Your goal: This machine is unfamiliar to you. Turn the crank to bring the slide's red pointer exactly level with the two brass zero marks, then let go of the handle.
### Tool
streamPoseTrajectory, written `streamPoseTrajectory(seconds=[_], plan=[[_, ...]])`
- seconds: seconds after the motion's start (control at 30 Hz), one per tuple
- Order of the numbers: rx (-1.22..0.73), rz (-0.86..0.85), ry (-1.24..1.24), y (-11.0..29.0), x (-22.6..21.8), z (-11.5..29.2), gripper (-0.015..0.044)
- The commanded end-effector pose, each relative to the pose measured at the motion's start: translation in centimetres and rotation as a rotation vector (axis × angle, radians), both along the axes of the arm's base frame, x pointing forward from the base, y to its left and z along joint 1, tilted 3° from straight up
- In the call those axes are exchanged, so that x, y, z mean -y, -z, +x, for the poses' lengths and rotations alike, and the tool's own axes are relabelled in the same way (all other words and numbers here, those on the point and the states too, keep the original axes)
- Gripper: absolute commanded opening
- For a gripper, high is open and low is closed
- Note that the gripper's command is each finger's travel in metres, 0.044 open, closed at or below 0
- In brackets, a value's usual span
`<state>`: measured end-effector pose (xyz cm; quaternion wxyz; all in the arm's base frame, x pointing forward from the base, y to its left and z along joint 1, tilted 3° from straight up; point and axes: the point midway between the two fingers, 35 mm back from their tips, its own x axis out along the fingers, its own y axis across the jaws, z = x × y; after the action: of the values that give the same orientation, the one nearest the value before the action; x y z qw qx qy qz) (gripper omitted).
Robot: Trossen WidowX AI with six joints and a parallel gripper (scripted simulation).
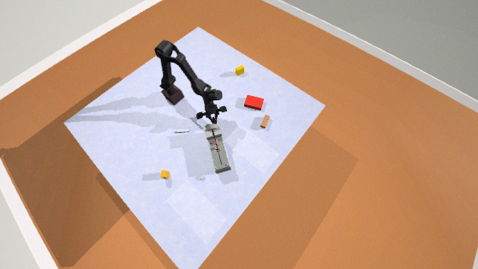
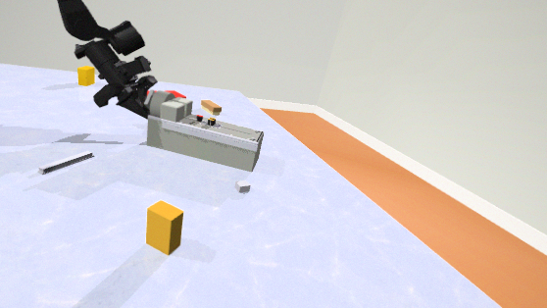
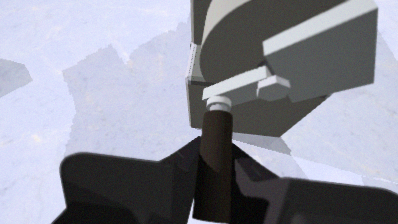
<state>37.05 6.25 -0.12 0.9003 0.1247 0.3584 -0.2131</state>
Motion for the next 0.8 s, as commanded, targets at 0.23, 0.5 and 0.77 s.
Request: streamPoseTrajectory(seconds=[0.23, 0.5, 0.77], plan=[[-0.019, -0.003, 0.000, 1.00, 0.83, -0.41, 0.0000], [-0.019, -0.003, 0.000, 1.16, 1.09, -0.56, 0.0000], [-0.019, -0.003, 0.000, 1.26, 1.29, -0.67, 0.0000]])
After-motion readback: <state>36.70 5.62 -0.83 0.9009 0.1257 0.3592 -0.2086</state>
